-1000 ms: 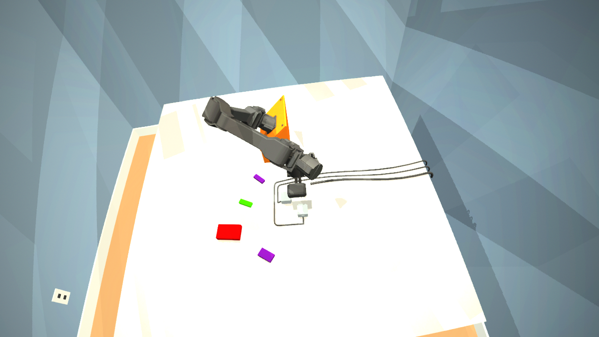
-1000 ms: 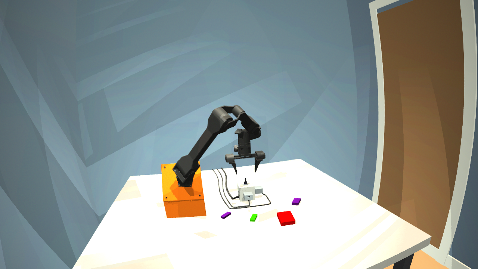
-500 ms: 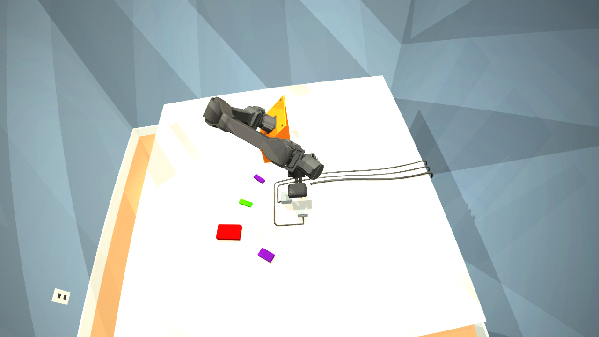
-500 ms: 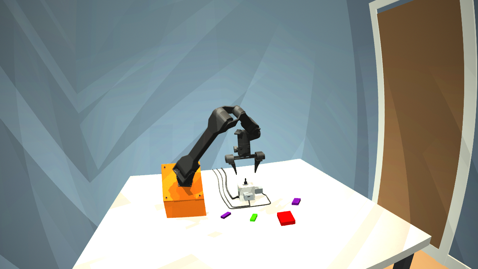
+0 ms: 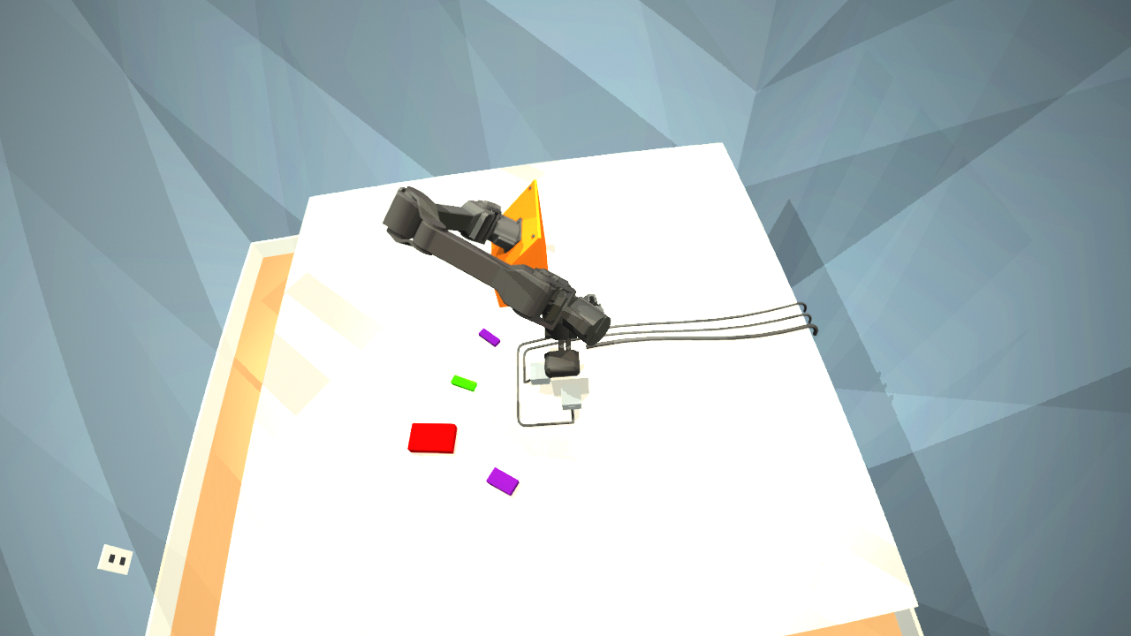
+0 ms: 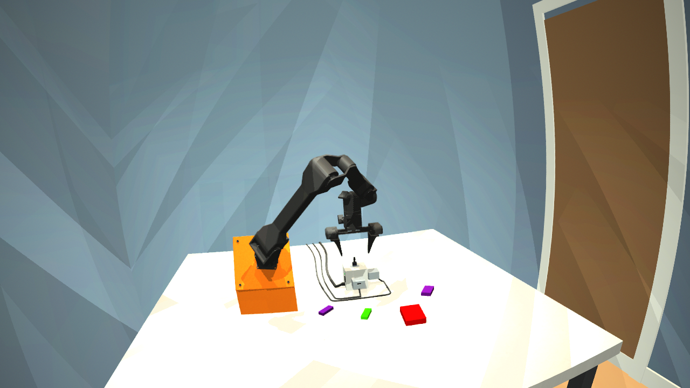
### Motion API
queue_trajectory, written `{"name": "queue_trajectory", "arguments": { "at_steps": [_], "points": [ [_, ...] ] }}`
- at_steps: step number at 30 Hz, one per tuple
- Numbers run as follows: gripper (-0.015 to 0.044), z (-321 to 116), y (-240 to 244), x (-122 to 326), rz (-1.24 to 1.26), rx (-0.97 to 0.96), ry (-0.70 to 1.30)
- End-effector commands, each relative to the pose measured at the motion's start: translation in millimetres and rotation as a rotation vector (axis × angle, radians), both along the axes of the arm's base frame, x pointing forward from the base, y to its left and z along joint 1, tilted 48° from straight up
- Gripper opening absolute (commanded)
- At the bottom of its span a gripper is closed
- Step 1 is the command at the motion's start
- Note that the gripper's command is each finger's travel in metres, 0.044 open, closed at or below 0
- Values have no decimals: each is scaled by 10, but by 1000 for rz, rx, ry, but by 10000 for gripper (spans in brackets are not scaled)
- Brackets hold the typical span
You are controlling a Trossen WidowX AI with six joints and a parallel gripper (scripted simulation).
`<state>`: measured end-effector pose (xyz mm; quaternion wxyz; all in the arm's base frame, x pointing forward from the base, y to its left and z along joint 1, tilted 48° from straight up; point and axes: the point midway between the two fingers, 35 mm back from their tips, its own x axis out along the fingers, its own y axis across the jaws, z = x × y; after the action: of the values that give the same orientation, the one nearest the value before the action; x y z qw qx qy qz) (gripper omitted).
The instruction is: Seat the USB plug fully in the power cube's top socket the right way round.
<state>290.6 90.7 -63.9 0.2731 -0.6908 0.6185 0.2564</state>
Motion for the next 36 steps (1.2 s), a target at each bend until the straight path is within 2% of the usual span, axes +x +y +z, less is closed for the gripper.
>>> {"name": "queue_trajectory", "arguments": {
  "at_steps": [1,21,36],
  "points": [
    [440,-53,-68,-20,4,-13,12],
    [440,-99,-118,-14,4,-14,12],
    [46,-87,-101,-6,-3,-5,6]
  ]
}}
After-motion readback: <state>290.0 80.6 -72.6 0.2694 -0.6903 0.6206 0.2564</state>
